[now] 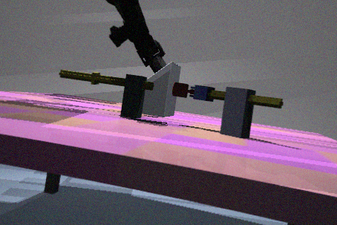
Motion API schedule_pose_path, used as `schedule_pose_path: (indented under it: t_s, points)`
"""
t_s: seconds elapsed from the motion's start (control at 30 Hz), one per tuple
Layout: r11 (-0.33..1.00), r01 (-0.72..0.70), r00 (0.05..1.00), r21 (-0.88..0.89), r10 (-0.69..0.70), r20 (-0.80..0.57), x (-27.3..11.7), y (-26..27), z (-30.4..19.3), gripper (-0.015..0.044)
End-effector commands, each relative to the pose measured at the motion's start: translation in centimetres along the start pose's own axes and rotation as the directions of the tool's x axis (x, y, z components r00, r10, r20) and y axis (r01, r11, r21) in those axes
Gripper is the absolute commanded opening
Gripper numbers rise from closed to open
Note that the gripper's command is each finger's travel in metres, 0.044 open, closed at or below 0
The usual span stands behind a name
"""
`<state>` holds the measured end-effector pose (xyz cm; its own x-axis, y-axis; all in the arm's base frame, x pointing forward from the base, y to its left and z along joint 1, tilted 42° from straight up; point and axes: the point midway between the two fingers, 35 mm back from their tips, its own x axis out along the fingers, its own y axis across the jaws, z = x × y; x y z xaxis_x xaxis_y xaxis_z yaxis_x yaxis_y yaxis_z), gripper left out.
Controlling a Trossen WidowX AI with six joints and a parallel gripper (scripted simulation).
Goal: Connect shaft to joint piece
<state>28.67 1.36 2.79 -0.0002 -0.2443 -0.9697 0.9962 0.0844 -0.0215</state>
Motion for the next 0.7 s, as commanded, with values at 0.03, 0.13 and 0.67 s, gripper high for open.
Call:
schedule_pose_path:
  t_s: [0.03, 0.13, 0.67]
  points:
    - [0.988, -0.009, 0.998, -0.157, 0.018, 0.057, -1.2, 0.6, 2.3, 0.044]
    - [0.968, 0.003, 0.996, -0.251, 0.02, 0.089, -1.8, 0.6, 3.5, 0.044]
    - [0.72, 0.178, 0.965, -0.671, 0.004, 0.261, -5.2, 0.1, 10.3, 0.044]
